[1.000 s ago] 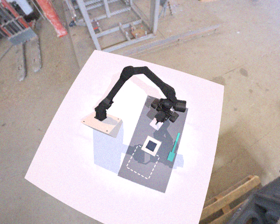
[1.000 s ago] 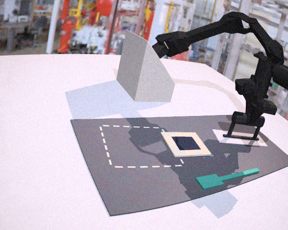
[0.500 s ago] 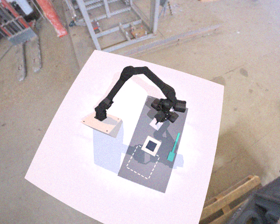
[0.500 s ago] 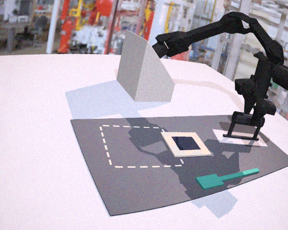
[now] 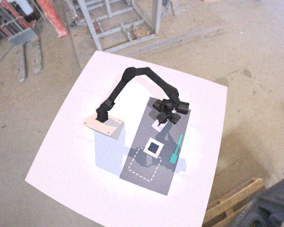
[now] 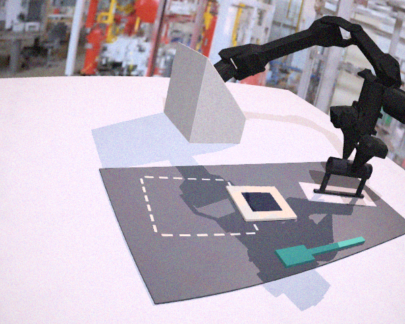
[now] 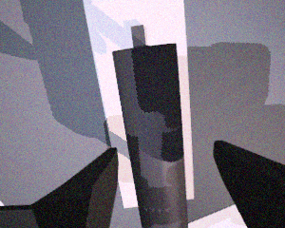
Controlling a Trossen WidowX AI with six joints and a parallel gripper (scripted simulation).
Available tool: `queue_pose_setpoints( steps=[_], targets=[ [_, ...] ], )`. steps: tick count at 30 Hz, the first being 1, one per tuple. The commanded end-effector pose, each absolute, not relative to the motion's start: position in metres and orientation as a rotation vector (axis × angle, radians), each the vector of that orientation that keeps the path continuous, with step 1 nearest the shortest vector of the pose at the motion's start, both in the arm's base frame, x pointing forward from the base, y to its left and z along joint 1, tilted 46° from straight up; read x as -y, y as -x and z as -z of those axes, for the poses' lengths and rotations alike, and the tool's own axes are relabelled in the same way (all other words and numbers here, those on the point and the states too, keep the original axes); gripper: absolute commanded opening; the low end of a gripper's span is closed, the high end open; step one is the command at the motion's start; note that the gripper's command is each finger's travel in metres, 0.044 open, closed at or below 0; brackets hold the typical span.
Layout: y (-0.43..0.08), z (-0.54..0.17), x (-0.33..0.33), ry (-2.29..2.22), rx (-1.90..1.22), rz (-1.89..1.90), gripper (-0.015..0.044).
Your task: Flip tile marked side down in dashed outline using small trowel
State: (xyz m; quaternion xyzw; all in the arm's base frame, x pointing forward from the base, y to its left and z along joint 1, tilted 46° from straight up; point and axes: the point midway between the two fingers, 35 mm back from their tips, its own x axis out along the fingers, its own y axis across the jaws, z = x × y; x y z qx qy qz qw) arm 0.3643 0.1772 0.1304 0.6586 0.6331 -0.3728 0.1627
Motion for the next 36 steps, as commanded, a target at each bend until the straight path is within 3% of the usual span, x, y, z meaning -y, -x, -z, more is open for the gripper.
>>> queue_pose_setpoints(
  steps=[1,12,36],
  targets=[
    [-0.368,-0.153,-0.155,-1.897,-1.794,1.042,0.0270],
    [-0.370,-0.160,-0.143,-1.895,-1.775,1.019,0.0300],
    [-0.365,-0.144,-0.146,-1.428,-1.606,0.407,0.0300]
  ],
)
